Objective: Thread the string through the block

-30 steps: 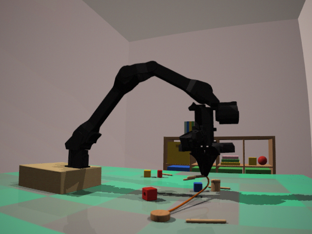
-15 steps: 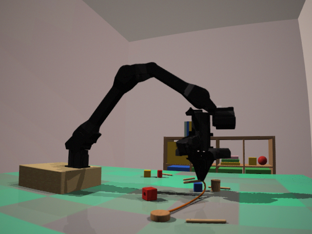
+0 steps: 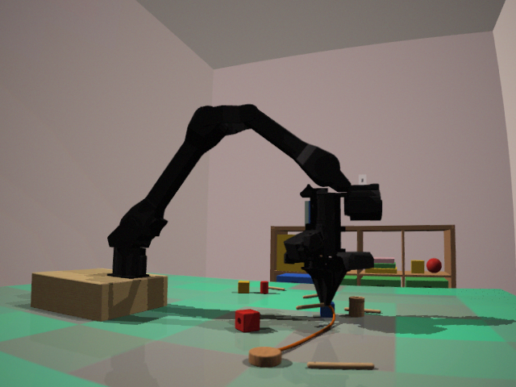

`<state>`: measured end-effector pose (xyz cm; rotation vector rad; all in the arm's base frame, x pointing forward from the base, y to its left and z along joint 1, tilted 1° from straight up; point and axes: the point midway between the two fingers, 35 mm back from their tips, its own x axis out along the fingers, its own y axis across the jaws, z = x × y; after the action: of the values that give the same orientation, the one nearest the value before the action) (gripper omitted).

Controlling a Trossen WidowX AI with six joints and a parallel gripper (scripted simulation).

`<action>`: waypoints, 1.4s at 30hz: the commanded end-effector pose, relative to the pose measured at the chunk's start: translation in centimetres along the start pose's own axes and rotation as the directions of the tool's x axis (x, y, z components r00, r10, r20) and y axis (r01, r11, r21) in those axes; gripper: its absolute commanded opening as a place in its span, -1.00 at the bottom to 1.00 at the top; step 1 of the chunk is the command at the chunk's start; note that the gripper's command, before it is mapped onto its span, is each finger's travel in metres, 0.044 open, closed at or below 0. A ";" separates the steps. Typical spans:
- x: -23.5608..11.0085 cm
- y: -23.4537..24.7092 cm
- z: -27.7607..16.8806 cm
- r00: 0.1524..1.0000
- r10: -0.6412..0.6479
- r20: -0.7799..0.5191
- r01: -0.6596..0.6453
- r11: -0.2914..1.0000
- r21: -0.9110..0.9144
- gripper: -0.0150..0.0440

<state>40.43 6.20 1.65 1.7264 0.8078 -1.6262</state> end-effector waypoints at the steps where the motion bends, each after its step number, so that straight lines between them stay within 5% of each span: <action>1: 0.0 -0.3 0.1 1.000 0.003 -0.010 -0.003 1.000 0.004 -0.49; 42: 1.6 -2.0 3.5 1.000 0.002 -0.007 -0.002 1.000 0.004 -0.49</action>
<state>36.92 4.96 -0.47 1.7303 0.8031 -1.6336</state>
